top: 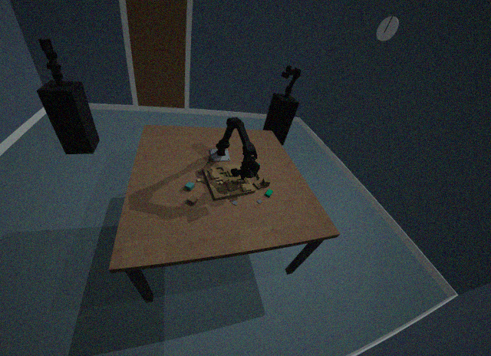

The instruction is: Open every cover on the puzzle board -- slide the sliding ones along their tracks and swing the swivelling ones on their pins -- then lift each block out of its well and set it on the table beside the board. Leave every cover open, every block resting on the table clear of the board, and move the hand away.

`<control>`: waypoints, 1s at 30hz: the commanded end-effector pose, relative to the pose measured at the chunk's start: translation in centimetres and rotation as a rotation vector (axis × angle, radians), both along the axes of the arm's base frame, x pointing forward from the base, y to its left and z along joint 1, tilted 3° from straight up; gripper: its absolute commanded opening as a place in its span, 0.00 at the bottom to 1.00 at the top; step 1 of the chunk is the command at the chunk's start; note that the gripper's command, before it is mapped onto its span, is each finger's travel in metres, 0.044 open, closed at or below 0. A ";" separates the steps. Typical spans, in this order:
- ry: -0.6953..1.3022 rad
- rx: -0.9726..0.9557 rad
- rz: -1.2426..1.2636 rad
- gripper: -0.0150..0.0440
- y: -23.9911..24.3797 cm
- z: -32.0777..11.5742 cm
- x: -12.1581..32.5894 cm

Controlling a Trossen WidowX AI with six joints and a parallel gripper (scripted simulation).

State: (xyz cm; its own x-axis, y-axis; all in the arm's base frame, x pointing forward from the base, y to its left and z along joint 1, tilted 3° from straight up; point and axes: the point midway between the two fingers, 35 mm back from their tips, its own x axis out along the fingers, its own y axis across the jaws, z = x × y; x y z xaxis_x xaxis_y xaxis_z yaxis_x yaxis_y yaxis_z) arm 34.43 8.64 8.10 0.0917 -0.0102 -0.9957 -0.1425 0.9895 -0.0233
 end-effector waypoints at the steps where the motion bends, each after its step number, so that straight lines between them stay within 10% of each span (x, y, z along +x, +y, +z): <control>1: -0.001 0.041 -0.421 0.25 0.1 -0.5 0.1; 9: -0.007 0.098 -1.058 0.25 0.1 -1.0 0.1; 30: -0.008 0.097 -1.054 0.25 -0.8 -1.2 0.8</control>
